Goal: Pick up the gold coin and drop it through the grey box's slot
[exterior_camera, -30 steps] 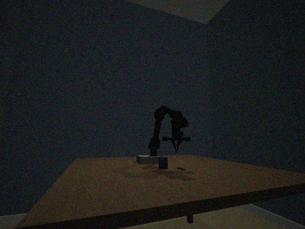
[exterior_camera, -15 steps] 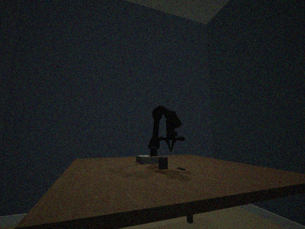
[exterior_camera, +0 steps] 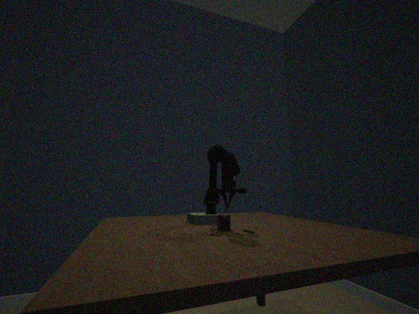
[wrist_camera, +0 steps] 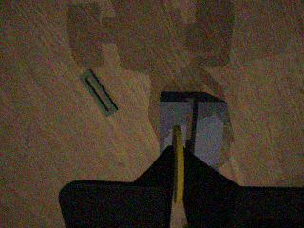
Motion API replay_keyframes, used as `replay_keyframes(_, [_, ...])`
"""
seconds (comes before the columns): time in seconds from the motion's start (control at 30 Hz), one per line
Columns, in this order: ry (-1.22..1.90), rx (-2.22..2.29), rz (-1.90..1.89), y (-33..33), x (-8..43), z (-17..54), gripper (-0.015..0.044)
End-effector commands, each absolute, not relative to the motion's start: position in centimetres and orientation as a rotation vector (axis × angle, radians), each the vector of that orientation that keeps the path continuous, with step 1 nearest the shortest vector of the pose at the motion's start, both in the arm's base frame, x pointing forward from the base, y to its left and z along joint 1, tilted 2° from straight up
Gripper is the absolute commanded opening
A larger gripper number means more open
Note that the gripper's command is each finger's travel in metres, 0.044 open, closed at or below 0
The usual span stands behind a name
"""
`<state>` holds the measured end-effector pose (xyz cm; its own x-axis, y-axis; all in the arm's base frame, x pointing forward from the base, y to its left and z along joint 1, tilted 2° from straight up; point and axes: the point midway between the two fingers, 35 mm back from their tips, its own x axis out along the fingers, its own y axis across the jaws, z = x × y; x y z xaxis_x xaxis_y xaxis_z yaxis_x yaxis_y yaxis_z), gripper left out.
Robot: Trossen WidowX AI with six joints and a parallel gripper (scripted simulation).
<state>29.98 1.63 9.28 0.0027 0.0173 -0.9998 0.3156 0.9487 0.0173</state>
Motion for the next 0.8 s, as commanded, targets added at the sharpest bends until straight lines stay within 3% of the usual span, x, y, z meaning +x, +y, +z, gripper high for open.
replay_keyframes(0.0, [1.558, 0.263, -0.238, 0.96, 29.25, 9.09, 0.0])
replay_keyframes(0.77, [1.559, 0.266, -0.239, 0.29, 28.49, 8.94, 0.0])
